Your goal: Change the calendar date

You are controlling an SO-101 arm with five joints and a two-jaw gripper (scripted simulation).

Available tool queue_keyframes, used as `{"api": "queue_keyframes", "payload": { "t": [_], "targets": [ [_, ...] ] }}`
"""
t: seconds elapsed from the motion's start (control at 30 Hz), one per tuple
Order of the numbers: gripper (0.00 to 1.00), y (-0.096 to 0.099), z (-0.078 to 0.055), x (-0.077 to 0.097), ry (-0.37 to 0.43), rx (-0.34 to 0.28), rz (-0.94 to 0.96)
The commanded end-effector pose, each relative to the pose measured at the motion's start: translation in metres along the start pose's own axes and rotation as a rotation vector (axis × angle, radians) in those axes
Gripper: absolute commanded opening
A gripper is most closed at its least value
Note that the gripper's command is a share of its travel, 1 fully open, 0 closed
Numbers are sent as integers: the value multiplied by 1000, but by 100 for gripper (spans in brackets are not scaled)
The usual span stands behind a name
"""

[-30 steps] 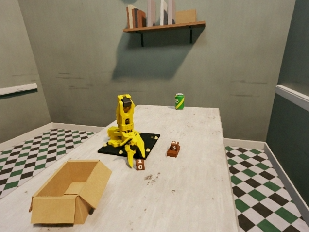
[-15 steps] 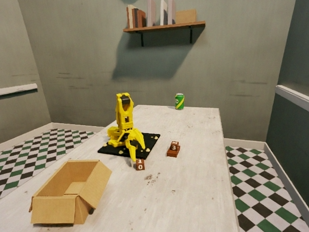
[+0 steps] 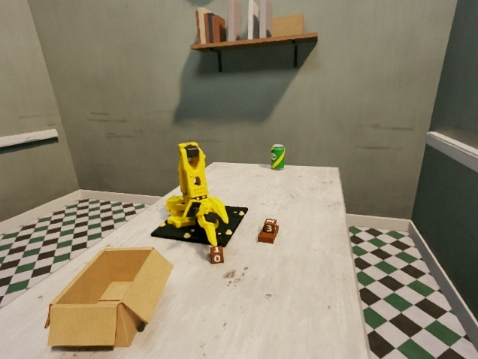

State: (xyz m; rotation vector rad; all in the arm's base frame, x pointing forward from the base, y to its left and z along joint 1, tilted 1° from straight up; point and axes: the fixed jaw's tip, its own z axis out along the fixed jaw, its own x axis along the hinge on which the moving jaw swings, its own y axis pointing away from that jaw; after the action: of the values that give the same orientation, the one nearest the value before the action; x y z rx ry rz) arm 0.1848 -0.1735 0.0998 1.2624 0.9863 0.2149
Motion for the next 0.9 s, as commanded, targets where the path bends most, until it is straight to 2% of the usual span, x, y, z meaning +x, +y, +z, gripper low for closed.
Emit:
{"api": "queue_keyframes", "payload": {
  "t": [0.0,0.07,0.3,0.87],
  "targets": [
    [35,0,30,4,97,135,-67],
    [35,-1,33,5,115,159,-89],
    [35,-2,36,6,141,188,-125],
    [35,0,37,5,217,257,-219]
  ]
}}
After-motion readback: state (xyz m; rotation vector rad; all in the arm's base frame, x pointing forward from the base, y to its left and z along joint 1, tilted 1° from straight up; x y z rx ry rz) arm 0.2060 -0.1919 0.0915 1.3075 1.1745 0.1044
